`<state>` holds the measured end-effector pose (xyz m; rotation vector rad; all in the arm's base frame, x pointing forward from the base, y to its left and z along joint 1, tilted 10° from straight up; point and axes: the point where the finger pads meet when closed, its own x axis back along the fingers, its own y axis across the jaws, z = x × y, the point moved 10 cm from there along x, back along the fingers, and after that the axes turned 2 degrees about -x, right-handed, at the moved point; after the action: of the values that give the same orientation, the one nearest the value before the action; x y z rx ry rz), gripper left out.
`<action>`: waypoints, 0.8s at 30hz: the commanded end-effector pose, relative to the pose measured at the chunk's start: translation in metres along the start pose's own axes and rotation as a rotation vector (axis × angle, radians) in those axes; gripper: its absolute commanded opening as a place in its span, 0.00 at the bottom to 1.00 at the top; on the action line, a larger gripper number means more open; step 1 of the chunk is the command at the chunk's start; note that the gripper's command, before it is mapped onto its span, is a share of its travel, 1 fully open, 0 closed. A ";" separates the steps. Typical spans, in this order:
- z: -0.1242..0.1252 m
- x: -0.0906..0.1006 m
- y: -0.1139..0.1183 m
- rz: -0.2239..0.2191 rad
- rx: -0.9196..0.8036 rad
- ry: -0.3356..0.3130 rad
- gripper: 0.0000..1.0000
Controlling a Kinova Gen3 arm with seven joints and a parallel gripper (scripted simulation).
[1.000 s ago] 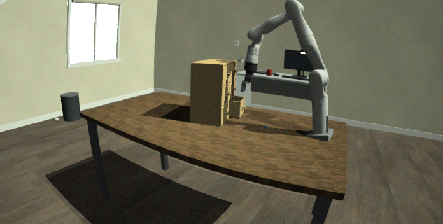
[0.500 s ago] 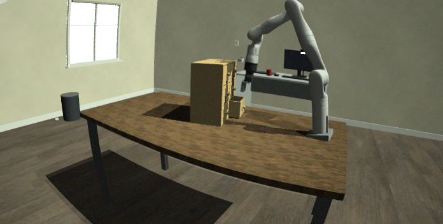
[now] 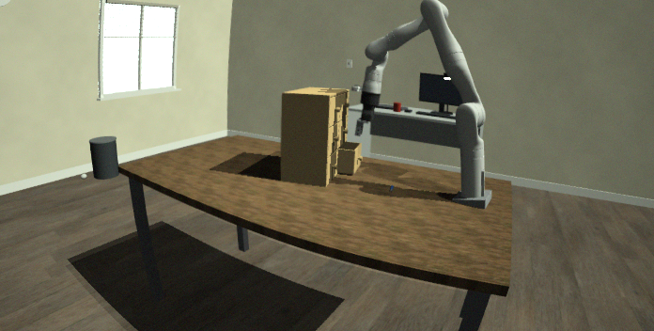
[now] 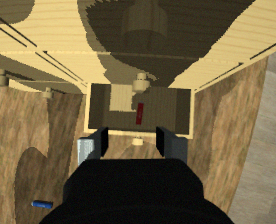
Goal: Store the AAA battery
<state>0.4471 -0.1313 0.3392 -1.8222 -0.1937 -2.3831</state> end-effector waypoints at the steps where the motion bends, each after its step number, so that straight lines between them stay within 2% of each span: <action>1: 0.000 0.001 0.000 -0.001 0.000 0.002 1.00; 24: 0.000 0.001 0.000 -0.001 0.012 0.001 1.00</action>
<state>0.4468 -0.1312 0.3395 -1.8176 -0.2059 -2.3764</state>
